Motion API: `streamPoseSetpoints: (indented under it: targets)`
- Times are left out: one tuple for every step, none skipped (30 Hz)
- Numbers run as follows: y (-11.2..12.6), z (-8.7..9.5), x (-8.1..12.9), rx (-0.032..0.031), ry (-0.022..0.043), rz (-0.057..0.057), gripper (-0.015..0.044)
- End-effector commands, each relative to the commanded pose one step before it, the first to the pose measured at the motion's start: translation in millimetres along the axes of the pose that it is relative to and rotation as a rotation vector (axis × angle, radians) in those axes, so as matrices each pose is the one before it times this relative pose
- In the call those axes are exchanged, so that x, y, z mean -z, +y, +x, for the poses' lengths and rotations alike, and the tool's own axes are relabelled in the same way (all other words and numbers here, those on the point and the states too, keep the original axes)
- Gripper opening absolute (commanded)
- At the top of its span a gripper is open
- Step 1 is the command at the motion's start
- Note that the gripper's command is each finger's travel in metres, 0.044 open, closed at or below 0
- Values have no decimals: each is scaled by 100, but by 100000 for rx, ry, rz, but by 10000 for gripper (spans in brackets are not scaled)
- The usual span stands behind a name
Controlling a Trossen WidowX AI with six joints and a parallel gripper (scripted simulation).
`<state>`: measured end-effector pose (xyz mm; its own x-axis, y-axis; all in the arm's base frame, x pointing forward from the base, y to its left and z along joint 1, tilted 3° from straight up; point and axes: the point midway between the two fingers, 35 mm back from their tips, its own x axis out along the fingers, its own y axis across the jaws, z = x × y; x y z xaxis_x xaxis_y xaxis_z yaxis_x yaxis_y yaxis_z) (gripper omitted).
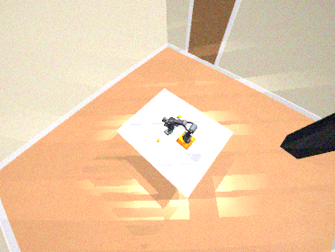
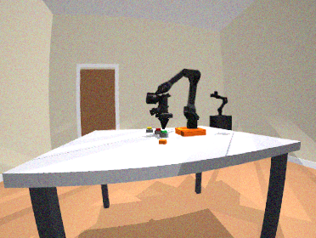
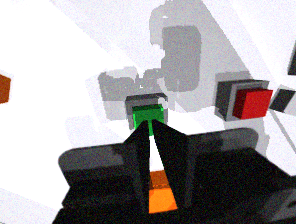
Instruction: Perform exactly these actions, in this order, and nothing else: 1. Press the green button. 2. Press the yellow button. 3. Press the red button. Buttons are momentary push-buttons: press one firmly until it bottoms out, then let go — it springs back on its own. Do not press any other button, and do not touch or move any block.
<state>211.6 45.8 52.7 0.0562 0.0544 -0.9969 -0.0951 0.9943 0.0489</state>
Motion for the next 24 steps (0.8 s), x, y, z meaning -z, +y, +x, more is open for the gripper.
streamPoseSetpoints:
  targets:
    - [18,1006,226,-183,1072,411,20]
    - [-1,162,11,0,2,0,20]
    - [-1,161,12,0,2,0,20]
    - [-1,133,11,0,2,0,20]
    - [-1,80,7,0,1,0,20]
    - [0,27,2,0,0,0,20]
    - [0,0,0,0,0,0,20]
    - [0,0,0,0,0,0,20]
    - [0,0,0,0,0,0,20]
    - [0,0,0,0,0,0,20]
    - [0,0,0,0,0,0,20]
    - [0,0,0,0,0,0,20]
    - [0,0,0,0,0,0,20]
    - [0,0,0,0,0,0,20]
    - [0,0,0,0,0,0,20]
    - [0,0,0,0,0,0,20]
    - [0,0,0,0,0,0,20]
    - [0,0,0,0,0,0,20]
    - [0,0,0,0,0,0,20]
    - [0,0,0,0,0,0,20]
    - [0,0,0,0,0,0,20]
    - [0,0,0,0,0,0,20]
    - [0,0,0,0,0,0,20]
    - [0,0,0,0,0,0,20]
